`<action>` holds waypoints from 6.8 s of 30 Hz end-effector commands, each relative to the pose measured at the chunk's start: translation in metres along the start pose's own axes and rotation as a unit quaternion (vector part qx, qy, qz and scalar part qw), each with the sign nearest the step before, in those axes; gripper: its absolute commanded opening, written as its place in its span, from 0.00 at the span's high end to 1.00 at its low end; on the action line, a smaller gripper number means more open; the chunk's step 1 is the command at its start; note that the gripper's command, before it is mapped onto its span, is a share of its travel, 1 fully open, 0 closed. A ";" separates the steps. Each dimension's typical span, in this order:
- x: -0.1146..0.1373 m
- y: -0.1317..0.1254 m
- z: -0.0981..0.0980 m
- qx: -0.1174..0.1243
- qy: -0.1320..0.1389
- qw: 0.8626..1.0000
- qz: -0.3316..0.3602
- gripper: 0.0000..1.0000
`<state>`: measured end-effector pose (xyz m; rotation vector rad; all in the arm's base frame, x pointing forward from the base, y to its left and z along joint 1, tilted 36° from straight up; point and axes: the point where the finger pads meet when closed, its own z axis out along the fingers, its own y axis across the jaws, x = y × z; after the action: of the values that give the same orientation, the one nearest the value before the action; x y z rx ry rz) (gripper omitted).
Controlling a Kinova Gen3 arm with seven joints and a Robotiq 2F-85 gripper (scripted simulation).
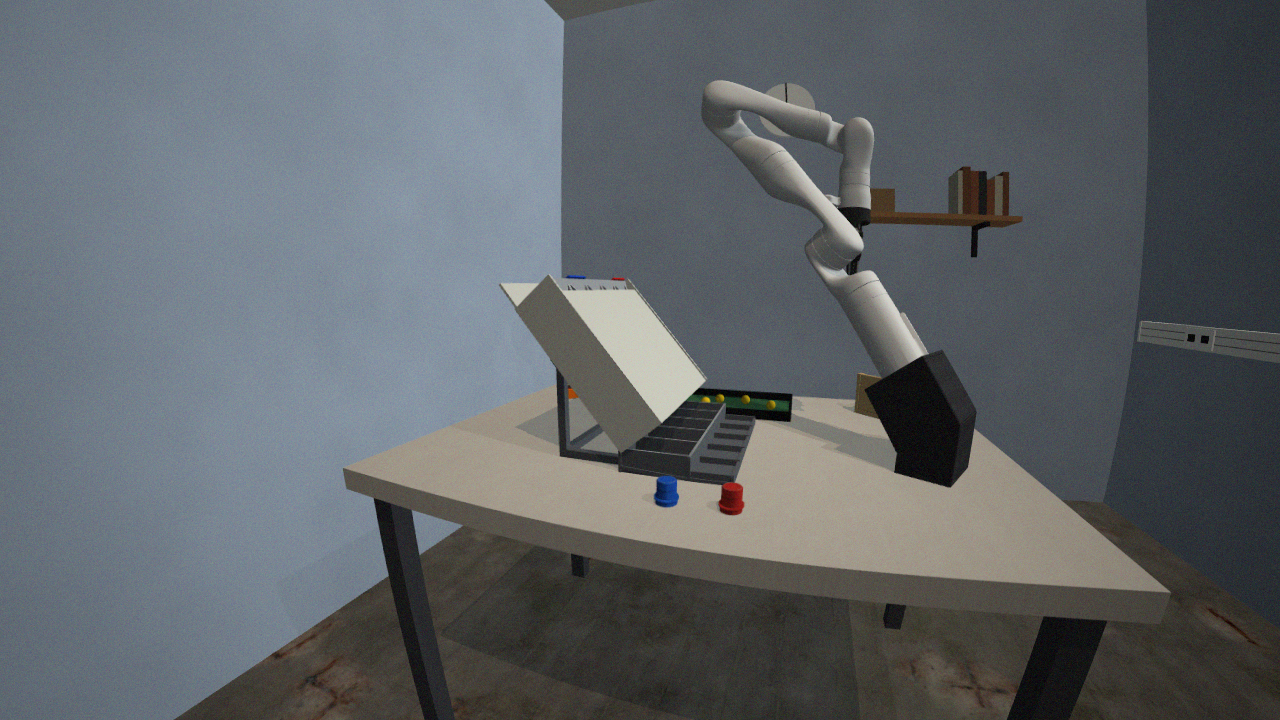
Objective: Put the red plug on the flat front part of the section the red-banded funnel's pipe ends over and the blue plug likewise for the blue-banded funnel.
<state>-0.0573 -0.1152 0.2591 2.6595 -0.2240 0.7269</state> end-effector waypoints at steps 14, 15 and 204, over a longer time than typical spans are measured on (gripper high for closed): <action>0.041 0.026 0.050 0.000 0.000 1.000 0.000 0.50; 0.041 0.026 0.050 0.000 0.000 1.000 0.000 0.50; 0.175 0.111 0.334 0.011 -0.015 1.000 -0.014 0.50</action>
<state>0.2153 -0.3544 0.1240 2.6909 -0.1864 0.6845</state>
